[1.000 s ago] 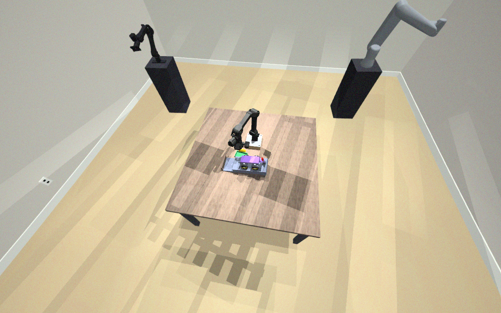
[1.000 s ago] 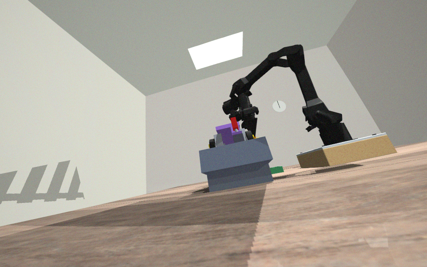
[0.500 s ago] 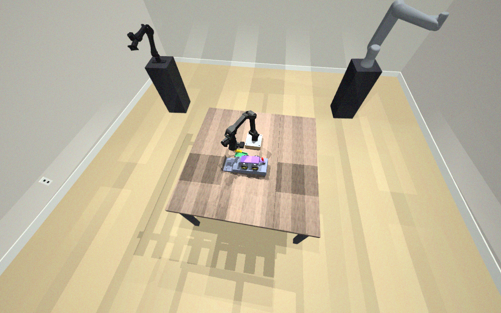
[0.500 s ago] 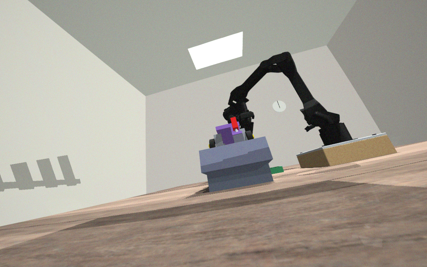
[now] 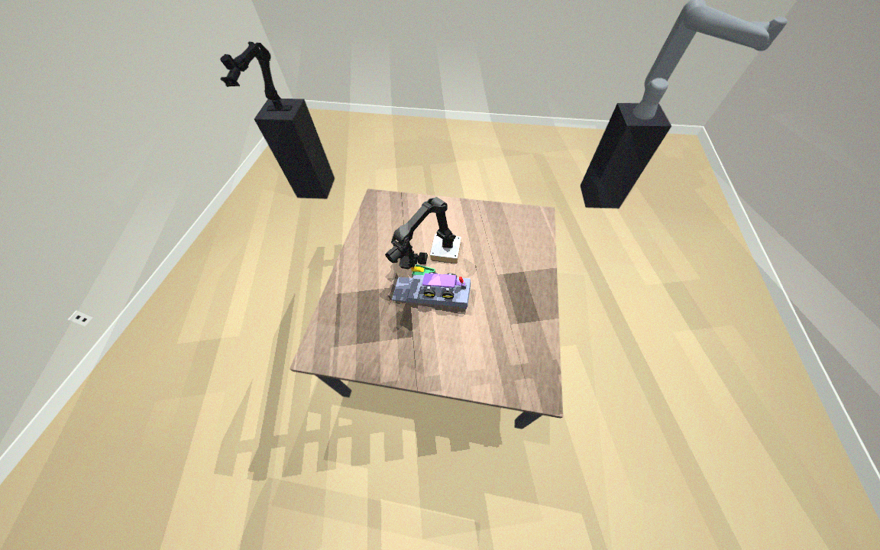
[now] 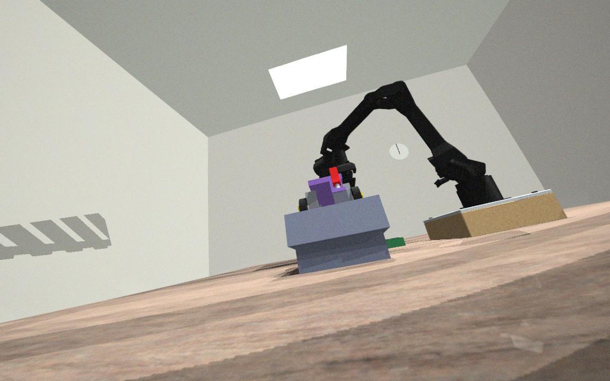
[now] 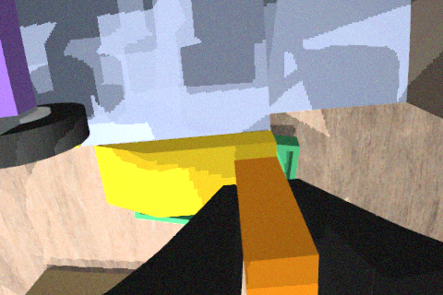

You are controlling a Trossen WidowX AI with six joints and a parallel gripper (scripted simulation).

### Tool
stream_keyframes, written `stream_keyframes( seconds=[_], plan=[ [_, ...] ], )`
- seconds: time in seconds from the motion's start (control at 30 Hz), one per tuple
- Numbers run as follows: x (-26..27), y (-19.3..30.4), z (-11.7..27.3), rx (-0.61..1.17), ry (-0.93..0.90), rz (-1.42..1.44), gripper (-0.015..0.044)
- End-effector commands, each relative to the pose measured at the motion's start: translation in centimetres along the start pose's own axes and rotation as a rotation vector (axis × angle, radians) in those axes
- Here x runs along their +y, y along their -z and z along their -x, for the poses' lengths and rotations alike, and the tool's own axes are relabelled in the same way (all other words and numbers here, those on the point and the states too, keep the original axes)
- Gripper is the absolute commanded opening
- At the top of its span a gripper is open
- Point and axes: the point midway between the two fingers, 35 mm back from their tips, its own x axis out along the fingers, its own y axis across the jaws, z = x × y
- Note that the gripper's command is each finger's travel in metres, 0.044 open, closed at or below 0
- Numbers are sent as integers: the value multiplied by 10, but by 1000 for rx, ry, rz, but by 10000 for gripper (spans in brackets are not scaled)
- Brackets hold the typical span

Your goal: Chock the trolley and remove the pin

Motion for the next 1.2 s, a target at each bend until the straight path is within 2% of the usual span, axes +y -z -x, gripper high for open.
stream_keyframes(
  seconds=[0.0, 1.17],
  plan=[
    [-1, -9, 0, -9, -1, -4, 0],
    [-1, -10, -64, -9, -2, -5, 0]
  ],
)
